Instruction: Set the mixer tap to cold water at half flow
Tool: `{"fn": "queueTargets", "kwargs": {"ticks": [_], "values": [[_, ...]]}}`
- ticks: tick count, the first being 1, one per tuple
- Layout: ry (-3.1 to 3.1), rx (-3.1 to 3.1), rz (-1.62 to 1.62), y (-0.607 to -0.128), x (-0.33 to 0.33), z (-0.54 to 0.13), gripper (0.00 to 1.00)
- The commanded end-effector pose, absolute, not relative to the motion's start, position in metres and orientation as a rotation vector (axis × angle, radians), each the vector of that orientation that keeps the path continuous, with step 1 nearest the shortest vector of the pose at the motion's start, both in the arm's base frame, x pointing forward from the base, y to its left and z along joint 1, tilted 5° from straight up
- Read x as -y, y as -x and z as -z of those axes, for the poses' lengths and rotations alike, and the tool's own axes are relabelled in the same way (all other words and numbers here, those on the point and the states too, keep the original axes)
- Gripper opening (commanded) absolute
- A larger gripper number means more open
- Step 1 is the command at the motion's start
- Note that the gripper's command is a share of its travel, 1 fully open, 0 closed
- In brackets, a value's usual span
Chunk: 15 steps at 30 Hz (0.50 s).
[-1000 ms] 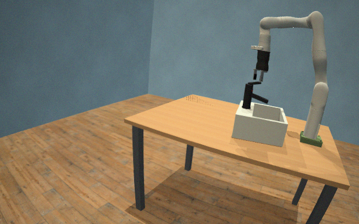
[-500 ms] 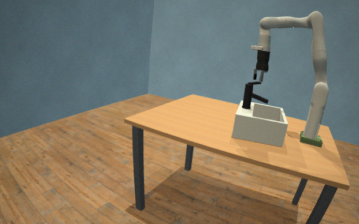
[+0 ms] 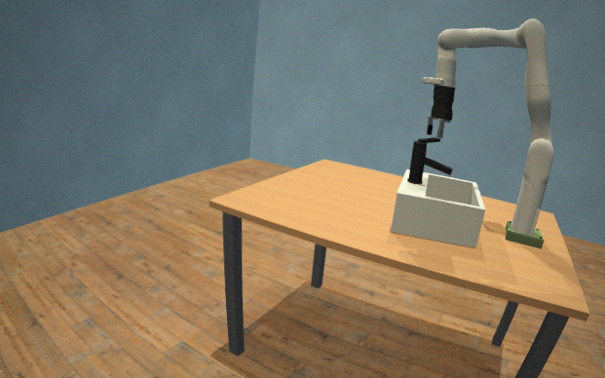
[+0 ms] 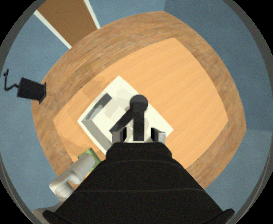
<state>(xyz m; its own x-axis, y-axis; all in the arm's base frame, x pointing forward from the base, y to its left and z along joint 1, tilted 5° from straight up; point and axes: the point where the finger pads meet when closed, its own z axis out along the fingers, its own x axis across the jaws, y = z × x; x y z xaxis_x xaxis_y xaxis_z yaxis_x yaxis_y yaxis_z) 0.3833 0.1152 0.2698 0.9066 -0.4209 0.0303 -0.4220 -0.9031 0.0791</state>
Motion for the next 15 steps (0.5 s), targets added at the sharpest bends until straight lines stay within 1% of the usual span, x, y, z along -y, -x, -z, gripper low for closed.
{"fn": "queueTargets", "kwargs": {"ticks": [1, 15], "values": [[-2.986, 0.661, -0.021, -0.3834, -0.1153, -0.2698, 1.00], [-2.986, 0.661, -0.021, -0.3834, -0.1147, -0.2627, 1.00]]}}
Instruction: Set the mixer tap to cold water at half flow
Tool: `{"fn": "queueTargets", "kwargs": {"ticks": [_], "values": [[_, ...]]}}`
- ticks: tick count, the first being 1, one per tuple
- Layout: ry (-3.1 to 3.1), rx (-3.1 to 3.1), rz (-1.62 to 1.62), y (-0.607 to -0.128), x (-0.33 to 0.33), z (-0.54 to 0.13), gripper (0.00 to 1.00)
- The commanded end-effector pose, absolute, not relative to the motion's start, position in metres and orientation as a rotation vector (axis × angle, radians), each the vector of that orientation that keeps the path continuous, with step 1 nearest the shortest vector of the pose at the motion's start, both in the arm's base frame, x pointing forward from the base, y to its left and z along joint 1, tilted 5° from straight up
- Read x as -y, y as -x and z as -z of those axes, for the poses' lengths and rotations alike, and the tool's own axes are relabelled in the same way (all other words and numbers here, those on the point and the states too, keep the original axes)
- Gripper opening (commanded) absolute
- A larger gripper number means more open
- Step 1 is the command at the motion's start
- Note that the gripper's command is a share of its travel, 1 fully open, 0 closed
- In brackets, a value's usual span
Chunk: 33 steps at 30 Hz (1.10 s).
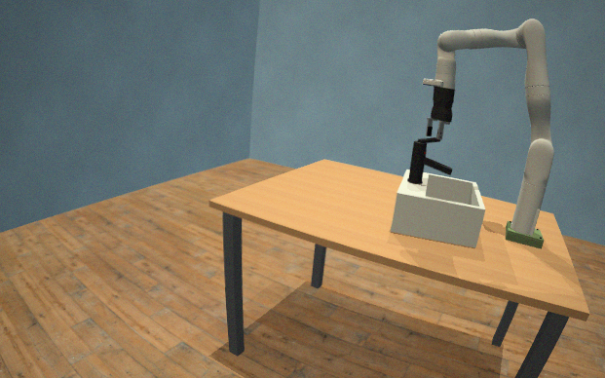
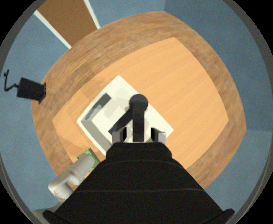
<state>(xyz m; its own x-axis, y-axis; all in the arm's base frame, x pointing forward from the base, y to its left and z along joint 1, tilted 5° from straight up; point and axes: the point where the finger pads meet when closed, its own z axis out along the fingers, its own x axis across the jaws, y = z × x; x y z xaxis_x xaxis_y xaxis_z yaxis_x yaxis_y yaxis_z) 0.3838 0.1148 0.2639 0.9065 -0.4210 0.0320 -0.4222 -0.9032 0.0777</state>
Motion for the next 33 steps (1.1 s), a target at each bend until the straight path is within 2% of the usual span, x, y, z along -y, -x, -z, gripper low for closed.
{"fn": "queueTargets", "kwargs": {"ticks": [1, 33], "values": [[-2.986, 0.661, -0.021, -0.383, -0.115, -0.262, 1.00], [-2.986, 0.661, -0.021, -0.383, -0.113, -0.240, 1.00]]}}
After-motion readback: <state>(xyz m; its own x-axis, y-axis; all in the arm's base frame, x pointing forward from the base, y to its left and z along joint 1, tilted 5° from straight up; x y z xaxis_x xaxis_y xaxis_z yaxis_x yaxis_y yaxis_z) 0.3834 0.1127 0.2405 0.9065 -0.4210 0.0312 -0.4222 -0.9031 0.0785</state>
